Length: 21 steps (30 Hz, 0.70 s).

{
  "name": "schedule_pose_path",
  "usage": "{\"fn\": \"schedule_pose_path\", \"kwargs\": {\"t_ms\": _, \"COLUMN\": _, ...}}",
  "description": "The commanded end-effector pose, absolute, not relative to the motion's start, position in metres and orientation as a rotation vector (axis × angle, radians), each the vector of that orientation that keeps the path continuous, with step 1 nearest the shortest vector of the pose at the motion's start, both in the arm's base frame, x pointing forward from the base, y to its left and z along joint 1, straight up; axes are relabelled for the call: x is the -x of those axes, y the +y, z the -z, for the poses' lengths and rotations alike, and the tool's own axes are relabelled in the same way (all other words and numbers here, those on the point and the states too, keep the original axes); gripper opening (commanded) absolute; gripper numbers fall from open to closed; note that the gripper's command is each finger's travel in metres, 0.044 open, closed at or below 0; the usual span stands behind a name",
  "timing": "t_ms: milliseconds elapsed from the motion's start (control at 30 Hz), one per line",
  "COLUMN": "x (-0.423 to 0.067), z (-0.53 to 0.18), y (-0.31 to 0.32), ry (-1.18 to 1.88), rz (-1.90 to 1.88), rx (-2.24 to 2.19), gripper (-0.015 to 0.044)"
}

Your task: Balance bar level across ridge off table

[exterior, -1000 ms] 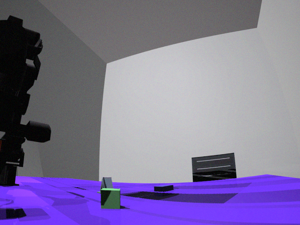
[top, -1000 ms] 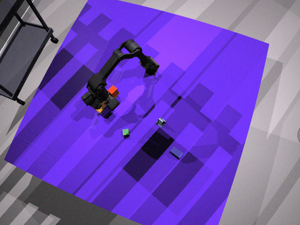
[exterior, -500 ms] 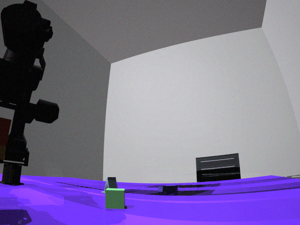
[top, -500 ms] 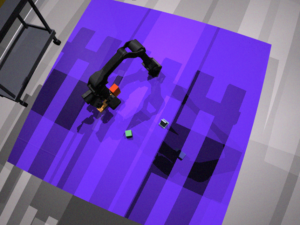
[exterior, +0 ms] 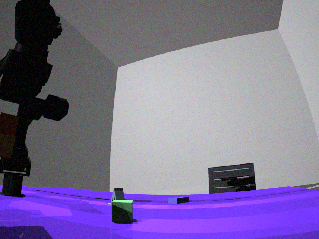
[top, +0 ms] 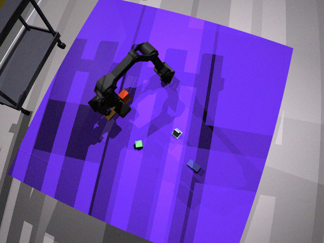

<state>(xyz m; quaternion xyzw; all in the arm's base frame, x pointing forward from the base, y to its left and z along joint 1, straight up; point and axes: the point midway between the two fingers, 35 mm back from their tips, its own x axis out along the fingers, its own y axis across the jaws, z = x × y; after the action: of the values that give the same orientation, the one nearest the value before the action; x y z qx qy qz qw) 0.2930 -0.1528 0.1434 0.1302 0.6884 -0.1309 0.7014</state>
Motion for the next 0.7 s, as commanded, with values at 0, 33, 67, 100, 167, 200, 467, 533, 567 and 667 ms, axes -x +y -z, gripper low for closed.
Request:
{"fn": "schedule_pose_path", "kwargs": {"t_ms": 0, "x": -0.302, "z": -0.149, "y": -0.139, "ry": 1.522, "rz": 0.291, "rx": -0.279, "gripper": 0.0}}
{"fn": "schedule_pose_path", "kwargs": {"t_ms": 33, "x": -0.303, "z": -0.149, "y": -0.136, "ry": 1.522, "rz": 0.291, "rx": -0.279, "gripper": 0.0}}
{"fn": "schedule_pose_path", "kwargs": {"t_ms": 67, "x": -0.305, "z": -0.149, "y": -0.133, "ry": 1.522, "rz": 0.29, "rx": -0.279, "gripper": 0.0}}
{"fn": "schedule_pose_path", "kwargs": {"t_ms": 100, "x": -0.307, "z": -0.149, "y": -0.13, "ry": 1.522, "rz": 0.29, "rx": -0.279, "gripper": 0.0}}
{"fn": "schedule_pose_path", "kwargs": {"t_ms": 167, "x": -0.31, "z": -0.149, "y": -0.123, "ry": 1.522, "rz": 0.289, "rx": -0.279, "gripper": 0.0}}
{"fn": "schedule_pose_path", "kwargs": {"t_ms": 200, "x": -0.312, "z": -0.149, "y": -0.12, "ry": 1.522, "rz": 0.288, "rx": -0.279, "gripper": 0.0}}
{"fn": "schedule_pose_path", "kwargs": {"t_ms": 467, "x": -0.324, "z": -0.149, "y": -0.092, "ry": 1.521, "rz": 0.284, "rx": -0.279, "gripper": 0.0}}
{"fn": "schedule_pose_path", "kwargs": {"t_ms": 533, "x": -0.326, "z": -0.149, "y": -0.085, "ry": 1.521, "rz": 0.283, "rx": -0.279, "gripper": 0.0}}
{"fn": "schedule_pose_path", "kwargs": {"t_ms": 567, "x": -0.327, "z": -0.149, "y": -0.081, "ry": 1.521, "rz": 0.282, "rx": -0.279, "gripper": 0.0}}
{"fn": "schedule_pose_path", "kwargs": {"t_ms": 667, "x": -0.331, "z": -0.15, "y": -0.07, "ry": 1.521, "rz": 0.281, "rx": -0.279, "gripper": 0.0}}
